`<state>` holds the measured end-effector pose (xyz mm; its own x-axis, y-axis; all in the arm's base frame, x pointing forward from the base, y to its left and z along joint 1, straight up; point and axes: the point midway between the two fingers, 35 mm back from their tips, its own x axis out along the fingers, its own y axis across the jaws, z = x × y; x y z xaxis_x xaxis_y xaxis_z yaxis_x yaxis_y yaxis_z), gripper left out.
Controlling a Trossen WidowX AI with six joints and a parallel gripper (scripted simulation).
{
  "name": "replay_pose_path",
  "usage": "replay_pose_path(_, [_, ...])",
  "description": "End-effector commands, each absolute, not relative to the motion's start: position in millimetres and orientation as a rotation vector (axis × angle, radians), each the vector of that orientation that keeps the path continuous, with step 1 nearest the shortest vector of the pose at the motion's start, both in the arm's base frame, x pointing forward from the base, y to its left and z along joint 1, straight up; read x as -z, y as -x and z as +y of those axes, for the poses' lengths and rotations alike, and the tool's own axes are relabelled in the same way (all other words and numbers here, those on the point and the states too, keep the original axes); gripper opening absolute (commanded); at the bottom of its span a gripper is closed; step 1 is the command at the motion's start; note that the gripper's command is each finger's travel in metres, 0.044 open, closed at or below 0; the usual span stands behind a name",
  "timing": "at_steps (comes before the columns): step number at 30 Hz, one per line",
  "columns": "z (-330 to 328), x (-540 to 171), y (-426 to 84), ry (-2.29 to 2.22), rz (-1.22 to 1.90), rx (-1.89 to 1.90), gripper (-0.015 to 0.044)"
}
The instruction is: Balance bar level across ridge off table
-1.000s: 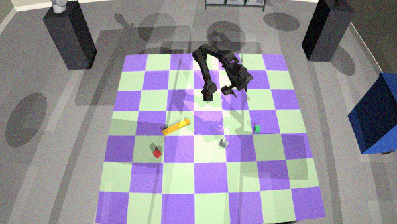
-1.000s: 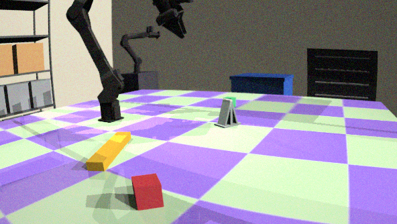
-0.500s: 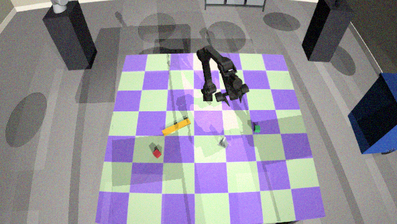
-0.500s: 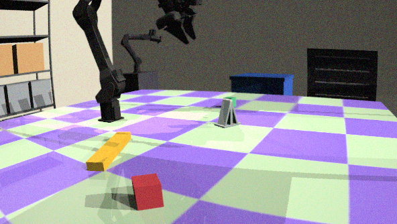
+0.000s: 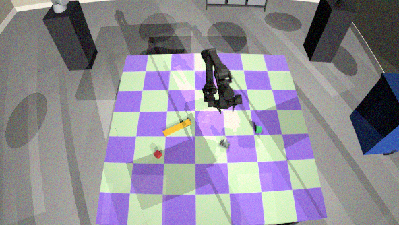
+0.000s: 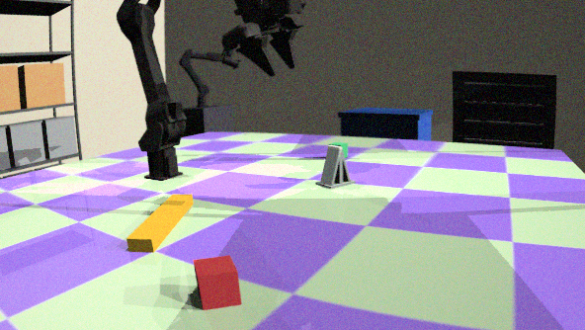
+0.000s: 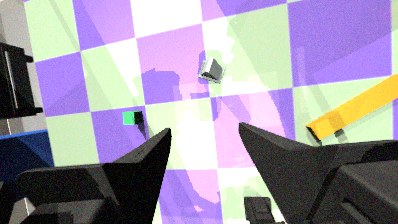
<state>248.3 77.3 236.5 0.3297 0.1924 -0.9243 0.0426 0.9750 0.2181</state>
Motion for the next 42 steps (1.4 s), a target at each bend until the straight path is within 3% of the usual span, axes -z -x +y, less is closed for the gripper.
replay_pose_path(1, [62.5,-227.2,-255.8,-0.244,1.252,-0.034,0.0315])
replay_pose_path(22, [-26.2,-189.3,-277.4,-0.427,1.313,0.291,0.0315])
replay_pose_path(42, [-114.7,-151.4,-263.9,-0.625,1.358,0.585,0.0315])
